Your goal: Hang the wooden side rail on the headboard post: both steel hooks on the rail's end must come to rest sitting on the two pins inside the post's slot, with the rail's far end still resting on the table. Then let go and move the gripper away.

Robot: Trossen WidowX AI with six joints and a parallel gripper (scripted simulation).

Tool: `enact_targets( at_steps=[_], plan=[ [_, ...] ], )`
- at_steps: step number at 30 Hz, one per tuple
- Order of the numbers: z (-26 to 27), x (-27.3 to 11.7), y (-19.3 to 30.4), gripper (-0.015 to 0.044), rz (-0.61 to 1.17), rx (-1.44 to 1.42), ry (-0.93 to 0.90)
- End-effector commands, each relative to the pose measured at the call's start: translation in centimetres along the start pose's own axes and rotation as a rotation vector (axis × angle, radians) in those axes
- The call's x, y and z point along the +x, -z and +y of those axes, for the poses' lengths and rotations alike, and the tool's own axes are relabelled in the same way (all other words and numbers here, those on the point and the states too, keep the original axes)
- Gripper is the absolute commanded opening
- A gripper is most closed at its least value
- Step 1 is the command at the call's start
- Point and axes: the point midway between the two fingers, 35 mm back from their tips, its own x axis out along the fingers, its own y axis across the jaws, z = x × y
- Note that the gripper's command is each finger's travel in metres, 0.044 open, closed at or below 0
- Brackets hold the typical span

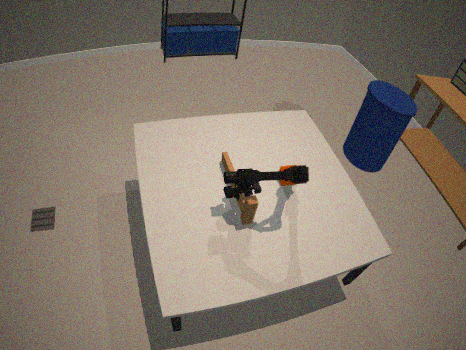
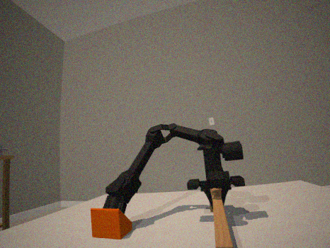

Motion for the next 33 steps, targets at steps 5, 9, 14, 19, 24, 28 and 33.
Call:
enact_targets(
  at_steps=[5,9,14,19,24,28,33],
  plan=[
    [0.15,-0.13,0.15,0.0,0.005,-0.009,-0.013],
    [0.15,-0.06,0.16,0.0,0.005,-0.009,-0.013],
    [0.15,0.02,0.16,0.0,0.005,-0.009,-0.013],
    [0.15,0.1,0.16,0.0,0.005,-0.009,-0.013],
    [0.15,0.19,0.16,0.0,0.005,-0.009,-0.013],
    [0.15,0.25,0.16,0.0,0.005,-0.009,-0.013],
    [0.15,0.33,0.16,0.0,0.005,-0.009,-0.013]
  ],
)
